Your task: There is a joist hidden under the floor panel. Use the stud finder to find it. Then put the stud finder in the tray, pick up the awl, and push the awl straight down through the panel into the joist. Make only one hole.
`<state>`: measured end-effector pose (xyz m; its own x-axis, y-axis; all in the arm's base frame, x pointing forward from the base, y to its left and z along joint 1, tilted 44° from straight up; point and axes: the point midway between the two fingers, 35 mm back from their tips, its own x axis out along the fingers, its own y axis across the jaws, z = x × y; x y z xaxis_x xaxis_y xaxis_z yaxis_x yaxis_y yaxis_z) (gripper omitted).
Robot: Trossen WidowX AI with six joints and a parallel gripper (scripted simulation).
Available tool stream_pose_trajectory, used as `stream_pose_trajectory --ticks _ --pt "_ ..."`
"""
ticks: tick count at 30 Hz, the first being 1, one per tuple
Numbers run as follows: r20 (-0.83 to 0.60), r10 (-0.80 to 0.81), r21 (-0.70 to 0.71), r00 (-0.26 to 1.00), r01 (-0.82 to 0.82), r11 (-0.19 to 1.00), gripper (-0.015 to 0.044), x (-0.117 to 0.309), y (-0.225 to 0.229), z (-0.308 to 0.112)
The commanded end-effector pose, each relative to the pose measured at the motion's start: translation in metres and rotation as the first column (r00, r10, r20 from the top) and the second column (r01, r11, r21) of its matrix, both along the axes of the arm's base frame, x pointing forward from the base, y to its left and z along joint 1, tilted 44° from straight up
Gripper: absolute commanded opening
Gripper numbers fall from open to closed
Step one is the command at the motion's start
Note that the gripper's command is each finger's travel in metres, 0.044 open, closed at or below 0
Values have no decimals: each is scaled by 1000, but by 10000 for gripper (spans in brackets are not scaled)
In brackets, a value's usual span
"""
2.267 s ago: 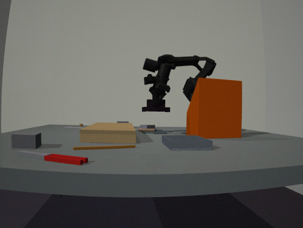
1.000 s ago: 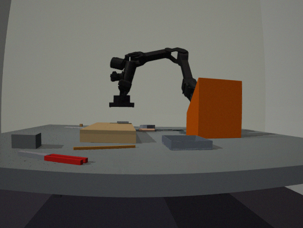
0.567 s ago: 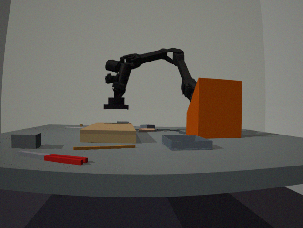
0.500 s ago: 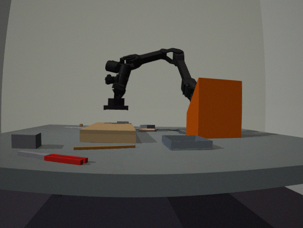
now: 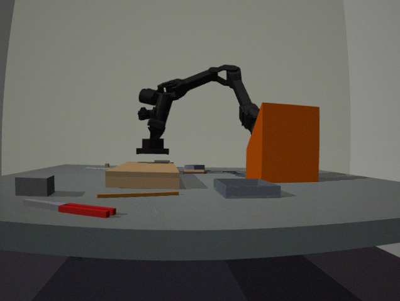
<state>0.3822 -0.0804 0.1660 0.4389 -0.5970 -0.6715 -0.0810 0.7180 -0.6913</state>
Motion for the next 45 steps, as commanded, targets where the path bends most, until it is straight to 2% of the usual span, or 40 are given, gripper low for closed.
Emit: stream_pose_trajectory --ticks 1,22,45 --pt "-3 9 1 1000 -9 1000 0 2 -4 -6" --pt "-2 9 -1 1000 -9 1000 0 6 -21 -24" --pt "-4 9 1 1000 -9 1000 0 1 14 -59"
